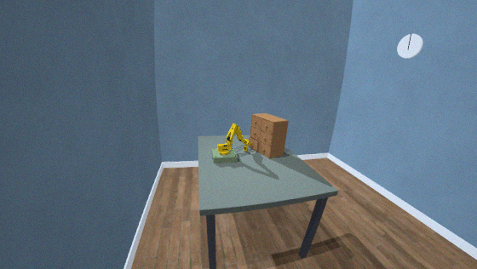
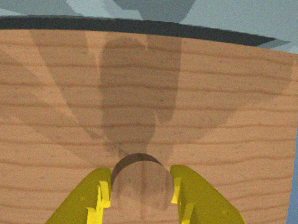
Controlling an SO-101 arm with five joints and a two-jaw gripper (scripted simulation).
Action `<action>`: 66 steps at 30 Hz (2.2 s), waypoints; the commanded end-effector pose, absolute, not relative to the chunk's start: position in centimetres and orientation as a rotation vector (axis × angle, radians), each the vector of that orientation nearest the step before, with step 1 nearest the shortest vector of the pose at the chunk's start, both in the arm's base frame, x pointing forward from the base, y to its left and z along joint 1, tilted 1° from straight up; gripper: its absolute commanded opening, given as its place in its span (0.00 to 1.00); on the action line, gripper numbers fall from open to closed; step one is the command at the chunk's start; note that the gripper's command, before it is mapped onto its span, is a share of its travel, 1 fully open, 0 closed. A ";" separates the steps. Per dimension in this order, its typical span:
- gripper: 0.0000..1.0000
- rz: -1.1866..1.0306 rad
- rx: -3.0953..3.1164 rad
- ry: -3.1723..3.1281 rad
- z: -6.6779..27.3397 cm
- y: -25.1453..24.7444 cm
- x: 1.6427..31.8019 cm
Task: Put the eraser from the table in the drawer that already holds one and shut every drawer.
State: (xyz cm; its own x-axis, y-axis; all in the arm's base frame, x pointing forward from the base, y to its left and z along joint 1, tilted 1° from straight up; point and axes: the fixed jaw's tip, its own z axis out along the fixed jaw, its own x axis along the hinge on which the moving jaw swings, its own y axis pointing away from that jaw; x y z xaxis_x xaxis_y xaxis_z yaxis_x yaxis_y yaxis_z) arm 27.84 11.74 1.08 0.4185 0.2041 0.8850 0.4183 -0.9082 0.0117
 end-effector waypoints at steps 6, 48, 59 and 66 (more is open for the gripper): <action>0.00 -1.496 -2.461 -0.524 1.1 12.0 28.9; 0.00 -1.500 -2.458 -0.539 1.3 12.4 29.7; 0.08 -1.500 -2.458 -0.539 1.3 12.4 29.7; 0.12 -1.500 -2.458 -0.539 1.3 12.4 29.7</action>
State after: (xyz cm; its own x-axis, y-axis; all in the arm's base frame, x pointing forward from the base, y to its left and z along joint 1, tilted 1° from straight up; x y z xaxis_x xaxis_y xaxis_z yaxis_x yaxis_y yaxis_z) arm 29.66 12.34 1.12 0.4181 0.2007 0.8859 0.4123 -0.9110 0.0117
